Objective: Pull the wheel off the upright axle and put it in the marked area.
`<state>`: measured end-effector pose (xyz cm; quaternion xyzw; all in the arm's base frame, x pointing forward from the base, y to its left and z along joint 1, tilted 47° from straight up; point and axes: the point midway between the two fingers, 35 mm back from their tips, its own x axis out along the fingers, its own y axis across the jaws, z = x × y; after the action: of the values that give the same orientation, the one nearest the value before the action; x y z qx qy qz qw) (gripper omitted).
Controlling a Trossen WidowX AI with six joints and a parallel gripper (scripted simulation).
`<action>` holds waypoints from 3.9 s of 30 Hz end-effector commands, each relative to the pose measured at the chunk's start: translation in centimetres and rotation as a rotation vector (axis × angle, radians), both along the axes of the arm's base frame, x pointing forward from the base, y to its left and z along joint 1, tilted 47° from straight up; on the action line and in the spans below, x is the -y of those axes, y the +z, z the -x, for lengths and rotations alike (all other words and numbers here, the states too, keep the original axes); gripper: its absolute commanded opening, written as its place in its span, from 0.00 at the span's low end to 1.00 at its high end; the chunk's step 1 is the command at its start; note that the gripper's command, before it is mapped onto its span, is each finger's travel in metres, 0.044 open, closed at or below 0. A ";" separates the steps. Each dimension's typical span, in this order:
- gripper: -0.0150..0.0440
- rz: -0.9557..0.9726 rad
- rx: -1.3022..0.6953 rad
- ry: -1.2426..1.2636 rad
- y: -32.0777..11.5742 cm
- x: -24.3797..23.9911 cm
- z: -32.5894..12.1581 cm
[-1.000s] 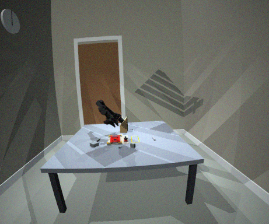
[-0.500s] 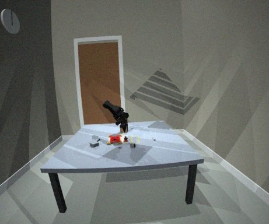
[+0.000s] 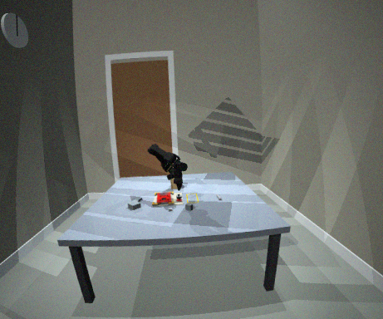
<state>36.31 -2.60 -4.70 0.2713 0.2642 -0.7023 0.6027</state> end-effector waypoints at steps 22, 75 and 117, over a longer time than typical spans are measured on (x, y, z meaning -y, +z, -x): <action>0.55 0.006 -0.019 -0.018 -3.8 4.6 1.3; 0.25 0.007 -0.017 -0.012 -2.8 3.5 1.0; 0.25 0.008 -0.016 -0.007 -1.8 2.5 0.8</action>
<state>35.38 -5.38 -6.72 0.2614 0.2657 -0.7094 0.5981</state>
